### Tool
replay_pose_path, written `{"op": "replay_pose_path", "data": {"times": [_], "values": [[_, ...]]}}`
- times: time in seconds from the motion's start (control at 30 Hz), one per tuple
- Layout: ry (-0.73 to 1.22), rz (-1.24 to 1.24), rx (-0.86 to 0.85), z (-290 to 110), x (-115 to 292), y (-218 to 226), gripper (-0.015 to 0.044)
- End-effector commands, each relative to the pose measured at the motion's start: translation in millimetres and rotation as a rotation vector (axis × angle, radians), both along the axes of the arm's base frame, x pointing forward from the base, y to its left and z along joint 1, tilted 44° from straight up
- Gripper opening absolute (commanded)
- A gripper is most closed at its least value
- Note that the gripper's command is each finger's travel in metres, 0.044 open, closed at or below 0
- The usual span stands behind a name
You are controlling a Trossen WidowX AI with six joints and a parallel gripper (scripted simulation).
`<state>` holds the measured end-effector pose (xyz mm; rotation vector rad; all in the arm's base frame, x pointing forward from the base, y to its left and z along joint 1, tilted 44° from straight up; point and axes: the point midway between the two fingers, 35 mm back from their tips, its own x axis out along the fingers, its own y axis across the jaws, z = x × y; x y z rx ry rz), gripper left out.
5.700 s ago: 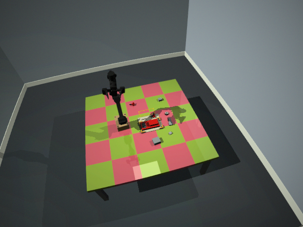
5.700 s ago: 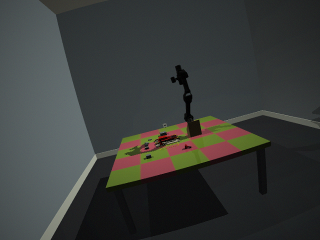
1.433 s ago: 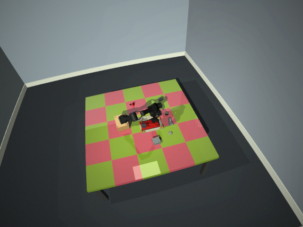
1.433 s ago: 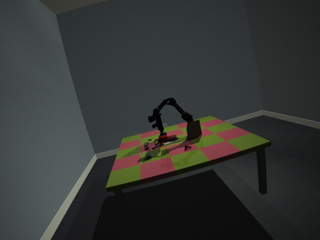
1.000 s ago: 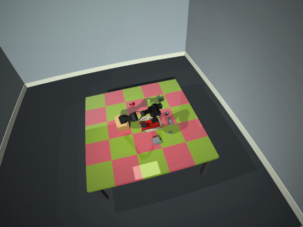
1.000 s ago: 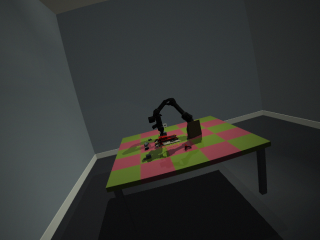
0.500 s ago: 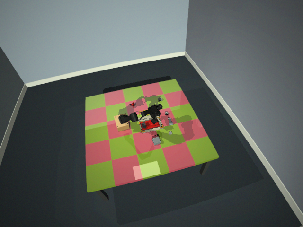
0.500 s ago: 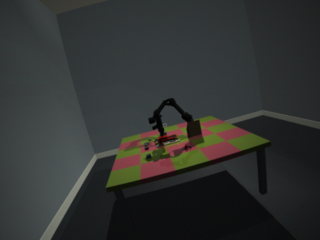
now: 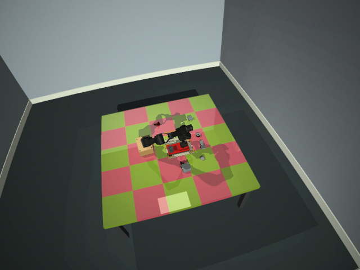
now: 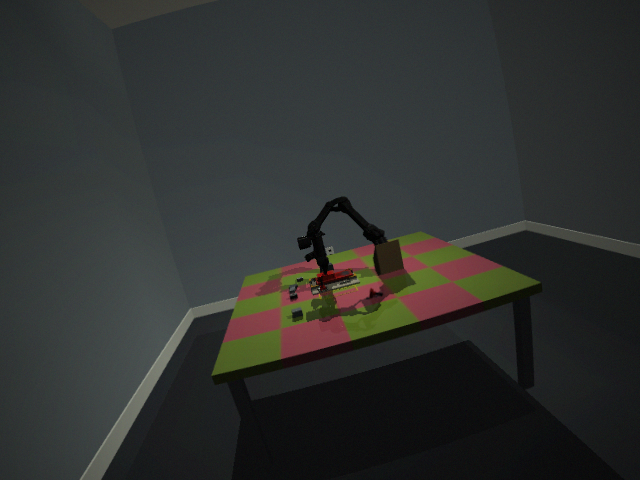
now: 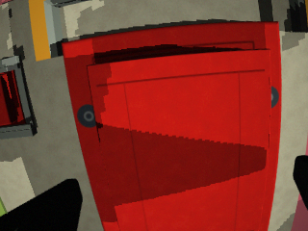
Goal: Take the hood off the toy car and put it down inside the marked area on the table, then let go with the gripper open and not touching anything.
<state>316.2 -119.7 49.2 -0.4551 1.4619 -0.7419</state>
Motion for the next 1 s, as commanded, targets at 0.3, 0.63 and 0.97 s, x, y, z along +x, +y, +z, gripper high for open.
{"op": "replay_pose_path", "data": {"times": [0.3, 0.63, 0.97], "values": [[0.006, 0.000, -0.004, -5.1, -1.4, -5.1, 0.0440], [0.006, 0.000, -0.004, -8.7, -1.5, -8.5, 0.0440], [0.006, 0.000, -0.004, -12.2, -1.8, -12.0, 0.0440]]}}
